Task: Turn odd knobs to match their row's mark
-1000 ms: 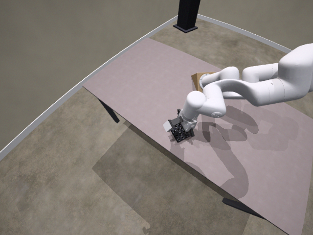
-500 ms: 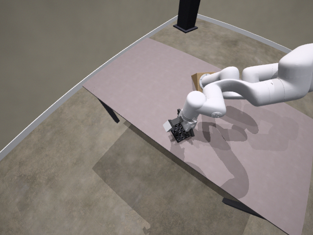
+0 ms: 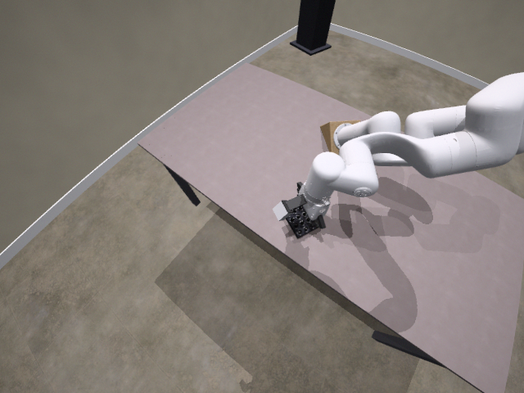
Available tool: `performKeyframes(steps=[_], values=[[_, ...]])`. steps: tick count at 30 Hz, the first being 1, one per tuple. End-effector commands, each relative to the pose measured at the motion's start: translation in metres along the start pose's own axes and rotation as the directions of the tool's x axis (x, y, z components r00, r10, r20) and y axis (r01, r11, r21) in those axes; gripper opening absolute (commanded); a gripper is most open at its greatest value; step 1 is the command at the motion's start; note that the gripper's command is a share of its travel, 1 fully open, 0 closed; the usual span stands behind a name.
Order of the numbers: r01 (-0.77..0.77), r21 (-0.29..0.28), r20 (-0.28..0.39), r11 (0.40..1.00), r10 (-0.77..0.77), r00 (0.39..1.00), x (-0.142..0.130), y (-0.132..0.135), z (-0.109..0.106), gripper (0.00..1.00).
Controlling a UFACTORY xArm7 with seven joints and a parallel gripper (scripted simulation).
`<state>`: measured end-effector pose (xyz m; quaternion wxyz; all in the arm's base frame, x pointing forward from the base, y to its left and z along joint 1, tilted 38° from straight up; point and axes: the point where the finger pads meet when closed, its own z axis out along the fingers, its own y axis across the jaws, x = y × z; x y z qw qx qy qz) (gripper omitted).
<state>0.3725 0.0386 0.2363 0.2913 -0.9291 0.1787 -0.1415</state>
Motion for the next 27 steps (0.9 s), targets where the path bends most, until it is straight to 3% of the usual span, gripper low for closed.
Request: performKeyframes(steps=[1,16,27], values=[[0.000,0.001,-0.003,1.000,0.000,1.000,0.001,0.000,-0.001,1.00],[0.000,0.001,-0.003,1.000,0.000,1.000,-0.002,0.000,-0.001,1.00],[0.000,0.001,-0.003,1.000,0.000,1.000,-0.021,0.001,-0.001,1.00]])
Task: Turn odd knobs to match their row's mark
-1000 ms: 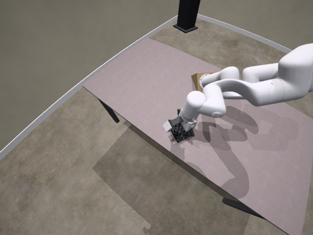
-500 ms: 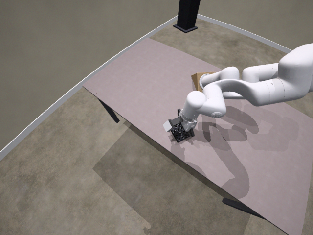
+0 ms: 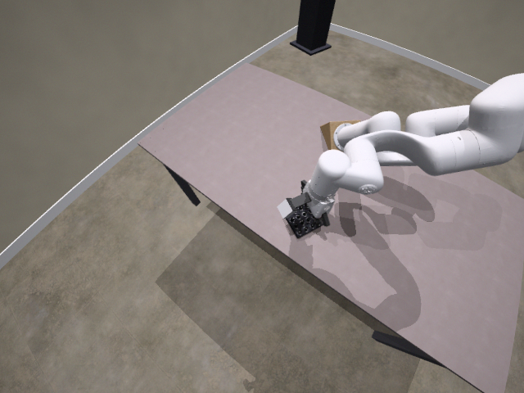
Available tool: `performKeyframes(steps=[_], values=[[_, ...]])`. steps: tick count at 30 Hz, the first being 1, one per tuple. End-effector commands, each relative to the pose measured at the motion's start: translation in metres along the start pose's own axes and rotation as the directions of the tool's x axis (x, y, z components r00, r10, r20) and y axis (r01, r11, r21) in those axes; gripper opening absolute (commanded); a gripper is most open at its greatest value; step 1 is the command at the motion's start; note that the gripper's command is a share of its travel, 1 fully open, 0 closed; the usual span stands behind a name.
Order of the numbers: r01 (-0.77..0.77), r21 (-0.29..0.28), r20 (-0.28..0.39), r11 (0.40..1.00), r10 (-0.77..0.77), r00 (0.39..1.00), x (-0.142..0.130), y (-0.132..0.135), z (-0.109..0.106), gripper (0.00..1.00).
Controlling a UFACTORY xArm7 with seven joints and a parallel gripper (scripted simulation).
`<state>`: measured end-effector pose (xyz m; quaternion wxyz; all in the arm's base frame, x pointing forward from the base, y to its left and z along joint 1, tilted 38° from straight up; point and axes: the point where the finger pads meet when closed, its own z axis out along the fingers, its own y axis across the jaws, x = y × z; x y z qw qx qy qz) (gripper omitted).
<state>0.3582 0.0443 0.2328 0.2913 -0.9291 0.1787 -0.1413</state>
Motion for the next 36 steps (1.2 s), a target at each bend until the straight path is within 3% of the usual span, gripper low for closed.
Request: performKeyframes(steps=[1,18,36], values=[[0.000,0.001,-0.003,1.000,0.000,1.000,-0.007,0.000,-0.001,1.00],[0.000,0.001,-0.003,1.000,0.000,1.000,-0.033,0.002,-0.001,1.00],[0.000,0.001,-0.003,1.000,0.000,1.000,-0.036,0.002,-0.001,1.00]])
